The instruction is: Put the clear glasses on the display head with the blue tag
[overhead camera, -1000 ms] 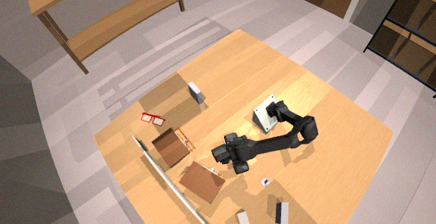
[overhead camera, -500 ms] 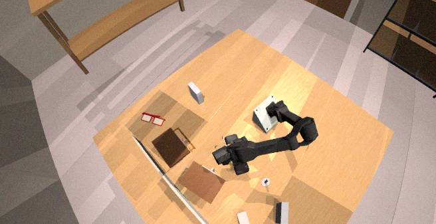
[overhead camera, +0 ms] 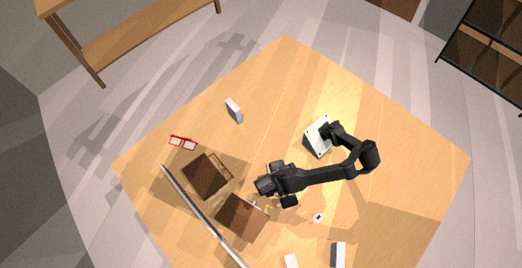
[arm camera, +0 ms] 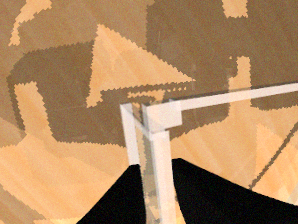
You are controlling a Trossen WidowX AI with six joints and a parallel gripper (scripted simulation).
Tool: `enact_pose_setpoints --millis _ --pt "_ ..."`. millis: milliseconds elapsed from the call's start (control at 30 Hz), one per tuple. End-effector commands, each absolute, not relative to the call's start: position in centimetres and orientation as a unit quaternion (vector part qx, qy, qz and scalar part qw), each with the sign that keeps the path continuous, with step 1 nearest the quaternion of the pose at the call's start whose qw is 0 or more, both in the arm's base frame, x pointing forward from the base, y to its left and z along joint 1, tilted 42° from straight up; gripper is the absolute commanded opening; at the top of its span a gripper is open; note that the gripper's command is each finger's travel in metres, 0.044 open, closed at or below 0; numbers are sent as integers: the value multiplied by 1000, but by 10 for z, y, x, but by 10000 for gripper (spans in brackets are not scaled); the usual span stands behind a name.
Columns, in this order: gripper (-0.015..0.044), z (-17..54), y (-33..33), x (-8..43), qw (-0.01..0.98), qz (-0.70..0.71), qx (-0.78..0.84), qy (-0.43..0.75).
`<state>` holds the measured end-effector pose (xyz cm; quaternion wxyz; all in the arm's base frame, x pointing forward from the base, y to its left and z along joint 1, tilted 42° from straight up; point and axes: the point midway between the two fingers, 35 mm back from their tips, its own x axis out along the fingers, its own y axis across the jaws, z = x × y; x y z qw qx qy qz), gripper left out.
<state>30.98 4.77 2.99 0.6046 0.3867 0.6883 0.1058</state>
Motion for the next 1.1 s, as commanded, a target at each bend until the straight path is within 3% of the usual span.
enact_pose_setpoints --millis 0,167,1067 --pt "34 30 48 310 605 106 387 688" --pt "0 30 48 310 605 106 387 688" --pt "0 102 -20 306 603 105 387 689"
